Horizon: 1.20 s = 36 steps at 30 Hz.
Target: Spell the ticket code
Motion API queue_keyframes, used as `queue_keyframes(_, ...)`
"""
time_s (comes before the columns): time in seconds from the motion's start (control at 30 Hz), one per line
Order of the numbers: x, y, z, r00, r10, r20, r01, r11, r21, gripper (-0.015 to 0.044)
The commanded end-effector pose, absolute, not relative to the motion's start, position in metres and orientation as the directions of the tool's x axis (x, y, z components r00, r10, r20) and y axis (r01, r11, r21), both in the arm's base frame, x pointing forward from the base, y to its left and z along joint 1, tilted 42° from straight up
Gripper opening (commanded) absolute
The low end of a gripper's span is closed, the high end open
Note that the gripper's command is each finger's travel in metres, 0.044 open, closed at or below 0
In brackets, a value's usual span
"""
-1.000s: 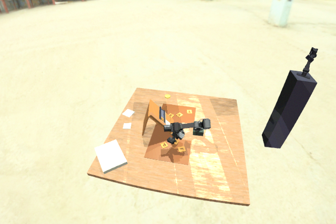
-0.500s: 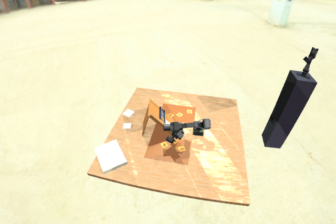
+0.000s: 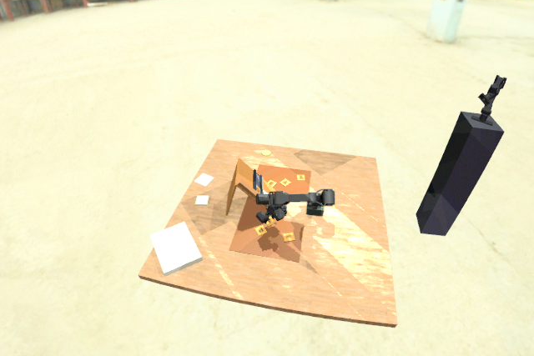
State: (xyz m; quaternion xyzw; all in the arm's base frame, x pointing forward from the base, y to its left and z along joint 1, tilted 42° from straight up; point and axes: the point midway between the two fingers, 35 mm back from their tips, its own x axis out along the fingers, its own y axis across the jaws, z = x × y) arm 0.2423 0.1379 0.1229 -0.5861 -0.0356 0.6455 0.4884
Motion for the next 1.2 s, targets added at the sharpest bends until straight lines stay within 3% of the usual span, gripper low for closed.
queue_keyframes(0.0, 0.259, 0.133, 0.133, 0.222, 0.668, -0.711, -0.632, -0.457, -0.626, 0.0)
queue_keyframes(1.17, 0.369, 0.075, 0.222, 0.593, 0.582, -0.557, -0.762, 0.181, -0.622, 0.0)
